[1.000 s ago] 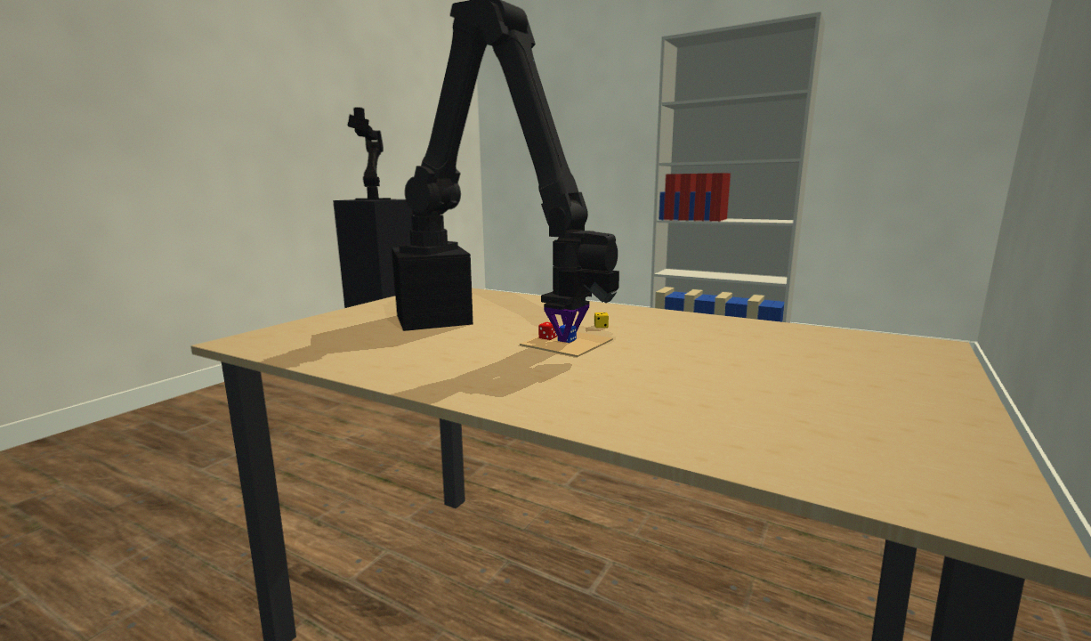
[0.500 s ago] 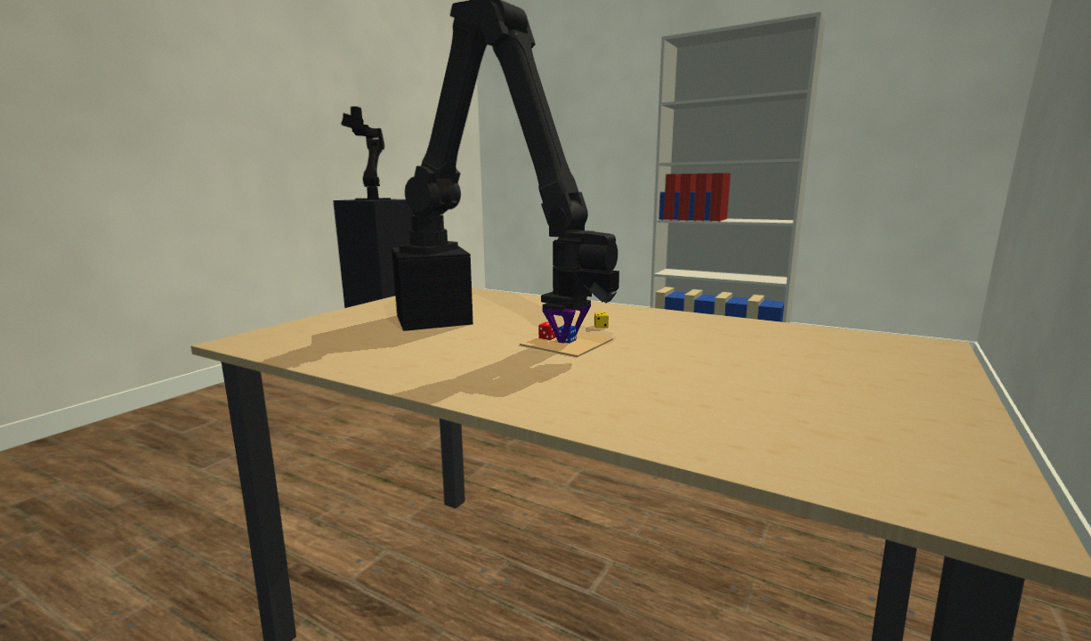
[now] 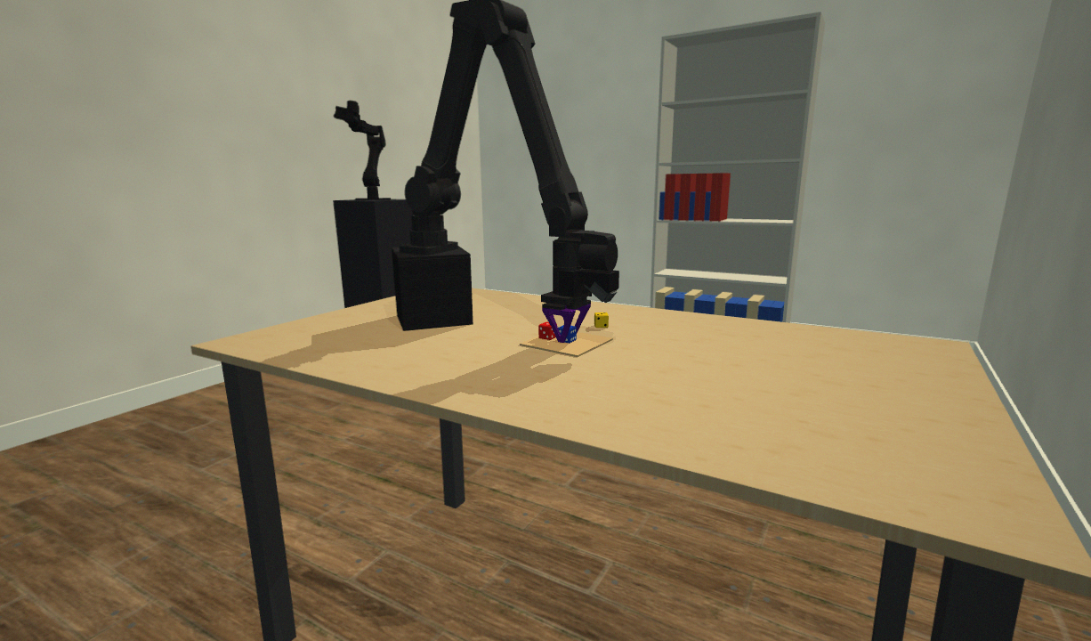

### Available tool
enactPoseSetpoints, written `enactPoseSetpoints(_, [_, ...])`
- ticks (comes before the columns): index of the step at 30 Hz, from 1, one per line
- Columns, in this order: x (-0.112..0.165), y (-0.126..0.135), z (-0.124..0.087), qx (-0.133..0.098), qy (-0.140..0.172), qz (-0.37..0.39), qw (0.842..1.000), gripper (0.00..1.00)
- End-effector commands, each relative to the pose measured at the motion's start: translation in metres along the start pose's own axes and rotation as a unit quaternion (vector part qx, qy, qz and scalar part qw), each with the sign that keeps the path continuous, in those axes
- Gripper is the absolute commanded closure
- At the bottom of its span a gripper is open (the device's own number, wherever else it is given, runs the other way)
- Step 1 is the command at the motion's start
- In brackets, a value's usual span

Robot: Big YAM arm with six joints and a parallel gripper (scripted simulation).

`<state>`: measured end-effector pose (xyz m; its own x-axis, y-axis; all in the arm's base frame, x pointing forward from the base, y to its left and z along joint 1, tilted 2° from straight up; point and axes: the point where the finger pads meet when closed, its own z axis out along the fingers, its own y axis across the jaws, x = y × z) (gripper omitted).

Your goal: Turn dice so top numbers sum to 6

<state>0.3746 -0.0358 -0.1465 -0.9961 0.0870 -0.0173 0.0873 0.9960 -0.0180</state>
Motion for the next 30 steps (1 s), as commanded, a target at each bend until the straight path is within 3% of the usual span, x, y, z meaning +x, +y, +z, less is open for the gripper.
enactPoseSetpoints(1, [-0.011, -0.002, -0.019, -0.001, -0.015, 0.0, 1.0, 0.55])
enactPoseSetpoints(7, [-0.015, -0.001, -0.035, -0.001, -0.02, 0.0, 1.0, 0.55])
enactPoseSetpoints(17, [-0.027, 0.002, -0.094, -0.002, -0.032, 0.0, 0.999, 0.55])
enactPoseSetpoints(22, [-0.023, 0.002, -0.106, -0.002, -0.029, 0.001, 1.0, 0.55])
enactPoseSetpoints(24, [-0.023, 0.002, -0.106, -0.002, -0.029, 0.001, 1.0, 0.55])
enactPoseSetpoints(25, [-0.014, 0.002, -0.093, -0.001, -0.009, 0.0, 1.0, 0.55])
enactPoseSetpoints(28, [-0.015, 0.002, -0.099, -0.001, -0.015, 0.0, 1.0, 0.55])
enactPoseSetpoints(29, [-0.018, 0.002, -0.104, -0.001, -0.022, 0.0, 1.0, 0.0])
enactPoseSetpoints(30, [-0.02, 0.002, -0.106, -0.001, -0.027, 0.0, 1.0, 0.0])
